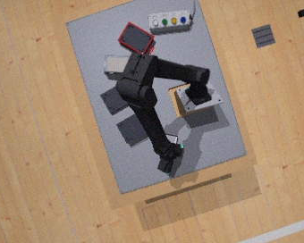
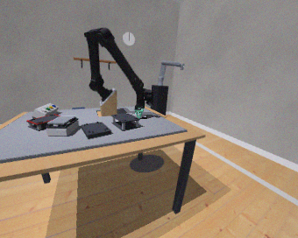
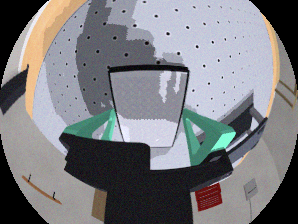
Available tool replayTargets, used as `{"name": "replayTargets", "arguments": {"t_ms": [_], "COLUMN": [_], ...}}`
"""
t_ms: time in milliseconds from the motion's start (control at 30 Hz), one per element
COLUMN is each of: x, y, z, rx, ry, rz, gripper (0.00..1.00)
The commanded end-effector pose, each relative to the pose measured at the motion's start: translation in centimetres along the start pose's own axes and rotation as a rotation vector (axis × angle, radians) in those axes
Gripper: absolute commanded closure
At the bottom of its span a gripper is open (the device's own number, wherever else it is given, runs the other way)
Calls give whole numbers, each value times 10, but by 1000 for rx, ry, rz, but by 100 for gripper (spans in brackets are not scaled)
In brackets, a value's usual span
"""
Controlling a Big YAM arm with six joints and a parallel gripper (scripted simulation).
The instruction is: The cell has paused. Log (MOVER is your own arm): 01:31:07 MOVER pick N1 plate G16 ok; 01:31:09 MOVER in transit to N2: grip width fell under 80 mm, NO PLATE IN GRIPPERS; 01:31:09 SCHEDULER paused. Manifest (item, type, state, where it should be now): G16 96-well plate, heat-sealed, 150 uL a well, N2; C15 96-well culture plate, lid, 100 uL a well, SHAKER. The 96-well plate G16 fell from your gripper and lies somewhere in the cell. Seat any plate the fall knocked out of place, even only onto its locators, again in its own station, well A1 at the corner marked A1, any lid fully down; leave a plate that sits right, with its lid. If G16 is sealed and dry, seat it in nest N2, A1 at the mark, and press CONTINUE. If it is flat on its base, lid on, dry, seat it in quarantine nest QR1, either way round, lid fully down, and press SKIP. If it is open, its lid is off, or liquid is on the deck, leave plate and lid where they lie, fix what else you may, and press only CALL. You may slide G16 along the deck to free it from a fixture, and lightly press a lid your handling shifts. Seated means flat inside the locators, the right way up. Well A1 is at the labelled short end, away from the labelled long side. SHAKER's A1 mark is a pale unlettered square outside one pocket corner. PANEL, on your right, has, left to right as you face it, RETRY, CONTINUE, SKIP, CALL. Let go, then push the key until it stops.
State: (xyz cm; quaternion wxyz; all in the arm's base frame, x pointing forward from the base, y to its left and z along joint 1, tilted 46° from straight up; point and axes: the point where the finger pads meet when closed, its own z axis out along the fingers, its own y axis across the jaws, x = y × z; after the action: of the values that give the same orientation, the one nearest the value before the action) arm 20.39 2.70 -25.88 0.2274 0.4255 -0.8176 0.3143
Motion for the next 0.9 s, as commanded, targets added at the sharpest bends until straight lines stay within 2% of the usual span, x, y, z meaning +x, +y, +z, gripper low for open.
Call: {"name": "replayTargets", "arguments": {"t_ms": [0, 367, 400, 867], "x": [2, 2, 2, 2], "y": [-4, -5, -5, -4], "z": [-1, -2, -2, -2], "rx": [-2, -2, -2, -3], "ry": [-9, -11, -11, -9], "rz": [11, 12, 12, 12], "gripper": [0, 0, 100, 100]}}
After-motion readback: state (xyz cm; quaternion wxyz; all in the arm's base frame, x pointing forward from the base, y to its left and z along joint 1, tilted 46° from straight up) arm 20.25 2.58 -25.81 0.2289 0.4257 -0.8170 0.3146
